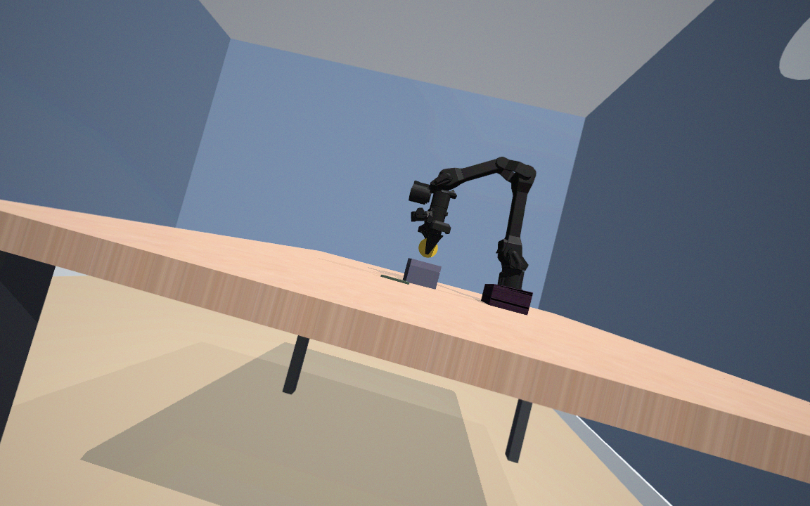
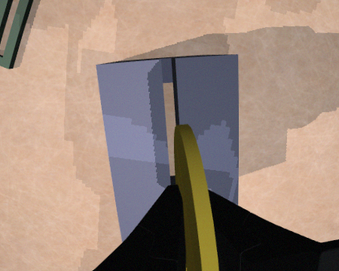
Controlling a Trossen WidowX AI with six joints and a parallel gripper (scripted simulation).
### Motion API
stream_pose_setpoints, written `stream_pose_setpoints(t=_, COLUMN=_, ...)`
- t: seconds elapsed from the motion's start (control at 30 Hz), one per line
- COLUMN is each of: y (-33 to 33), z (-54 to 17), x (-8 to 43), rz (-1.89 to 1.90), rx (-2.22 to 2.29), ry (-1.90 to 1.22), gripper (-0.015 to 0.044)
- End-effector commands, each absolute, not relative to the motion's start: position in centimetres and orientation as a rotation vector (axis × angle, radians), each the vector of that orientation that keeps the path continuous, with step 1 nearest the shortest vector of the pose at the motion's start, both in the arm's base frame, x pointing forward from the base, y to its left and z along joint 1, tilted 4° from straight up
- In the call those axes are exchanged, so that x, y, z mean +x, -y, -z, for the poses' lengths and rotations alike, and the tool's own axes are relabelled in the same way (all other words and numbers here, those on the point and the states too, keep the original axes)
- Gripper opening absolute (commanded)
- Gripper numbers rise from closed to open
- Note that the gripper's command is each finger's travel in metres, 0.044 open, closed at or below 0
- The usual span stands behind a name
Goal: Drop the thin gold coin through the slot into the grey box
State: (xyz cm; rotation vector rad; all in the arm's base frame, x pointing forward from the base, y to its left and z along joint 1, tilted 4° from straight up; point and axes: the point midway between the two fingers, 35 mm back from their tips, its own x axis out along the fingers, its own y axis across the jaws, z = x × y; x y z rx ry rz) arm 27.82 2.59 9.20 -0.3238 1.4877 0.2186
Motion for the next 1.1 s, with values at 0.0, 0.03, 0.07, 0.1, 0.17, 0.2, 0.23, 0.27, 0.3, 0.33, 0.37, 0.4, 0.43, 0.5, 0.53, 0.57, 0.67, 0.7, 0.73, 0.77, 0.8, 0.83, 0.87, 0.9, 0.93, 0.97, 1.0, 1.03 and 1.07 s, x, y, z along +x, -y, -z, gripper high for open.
stream_pose_setpoints(t=0.0, y=-2.6, z=-8.9, x=27.6, rz=-0.216, rx=-0.321, ry=-1.491, gripper=0.0)
stream_pose_setpoints(t=0.03, y=-2.6, z=-8.9, x=27.6, rz=-0.215, rx=-0.32, ry=-1.491, gripper=0.0)
stream_pose_setpoints(t=0.07, y=-2.5, z=-8.8, x=27.6, rz=-0.215, rx=-0.32, ry=-1.491, gripper=0.0)
stream_pose_setpoints(t=0.1, y=-2.5, z=-8.8, x=27.6, rz=-0.215, rx=-0.32, ry=-1.491, gripper=0.0)
stream_pose_setpoints(t=0.17, y=-2.5, z=-8.7, x=27.6, rz=-0.215, rx=-0.32, ry=-1.491, gripper=0.0)
stream_pose_setpoints(t=0.2, y=-2.5, z=-8.7, x=27.7, rz=-0.215, rx=-0.32, ry=-1.491, gripper=0.0)
stream_pose_setpoints(t=0.23, y=-2.5, z=-8.6, x=27.7, rz=-0.215, rx=-0.32, ry=-1.491, gripper=0.0)
stream_pose_setpoints(t=0.27, y=-2.5, z=-8.6, x=27.7, rz=-0.215, rx=-0.321, ry=-1.491, gripper=0.0)
stream_pose_setpoints(t=0.3, y=-2.5, z=-8.6, x=27.7, rz=-0.216, rx=-0.321, ry=-1.491, gripper=0.0)
stream_pose_setpoints(t=0.33, y=-2.5, z=-8.5, x=27.7, rz=-0.217, rx=-0.322, ry=-1.491, gripper=0.0)
stream_pose_setpoints(t=0.37, y=-2.5, z=-8.5, x=27.8, rz=-0.217, rx=-0.323, ry=-1.491, gripper=0.0)
stream_pose_setpoints(t=0.4, y=-2.5, z=-8.4, x=27.8, rz=-0.218, rx=-0.323, ry=-1.491, gripper=0.0)
stream_pose_setpoints(t=0.43, y=-2.5, z=-8.4, x=27.8, rz=-0.219, rx=-0.324, ry=-1.491, gripper=0.0)
stream_pose_setpoints(t=0.5, y=-2.5, z=-8.3, x=27.8, rz=-0.22, rx=-0.326, ry=-1.491, gripper=0.0)
stream_pose_setpoints(t=0.53, y=-2.5, z=-8.3, x=27.8, rz=-0.221, rx=-0.326, ry=-1.491, gripper=0.0)
stream_pose_setpoints(t=0.57, y=-2.5, z=-8.2, x=27.8, rz=-0.221, rx=-0.327, ry=-1.491, gripper=0.0)
stream_pose_setpoints(t=0.67, y=-2.5, z=-8.1, x=27.8, rz=-0.222, rx=-0.327, ry=-1.491, gripper=0.0)
stream_pose_setpoints(t=0.7, y=-2.5, z=-8.0, x=27.8, rz=-0.221, rx=-0.327, ry=-1.491, gripper=0.0)
stream_pose_setpoints(t=0.73, y=-2.5, z=-8.0, x=27.8, rz=-0.221, rx=-0.327, ry=-1.491, gripper=0.0)
stream_pose_setpoints(t=0.77, y=-2.5, z=-8.0, x=27.8, rz=-0.221, rx=-0.326, ry=-1.491, gripper=0.0)
stream_pose_setpoints(t=0.8, y=-2.5, z=-7.9, x=27.8, rz=-0.22, rx=-0.326, ry=-1.491, gripper=0.0)
stream_pose_setpoints(t=0.83, y=-2.5, z=-7.9, x=27.8, rz=-0.22, rx=-0.325, ry=-1.491, gripper=0.0)
stream_pose_setpoints(t=0.87, y=-2.5, z=-7.9, x=27.8, rz=-0.22, rx=-0.325, ry=-1.491, gripper=0.0)
stream_pose_setpoints(t=0.9, y=-2.5, z=-7.8, x=27.7, rz=-0.219, rx=-0.325, ry=-1.491, gripper=0.0)
stream_pose_setpoints(t=0.93, y=-2.5, z=-7.8, x=27.7, rz=-0.219, rx=-0.325, ry=-1.491, gripper=0.0)
stream_pose_setpoints(t=0.97, y=-2.4, z=-7.8, x=27.7, rz=-0.219, rx=-0.324, ry=-1.491, gripper=0.0)
stream_pose_setpoints(t=1.0, y=-2.4, z=-7.7, x=27.7, rz=-0.219, rx=-0.324, ry=-1.491, gripper=0.0)
stream_pose_setpoints(t=1.03, y=-2.4, z=-7.7, x=27.8, rz=-0.219, rx=-0.324, ry=-1.491, gripper=0.0)
stream_pose_setpoints(t=1.07, y=-2.4, z=-7.6, x=27.8, rz=-0.219, rx=-0.324, ry=-1.491, gripper=0.0)
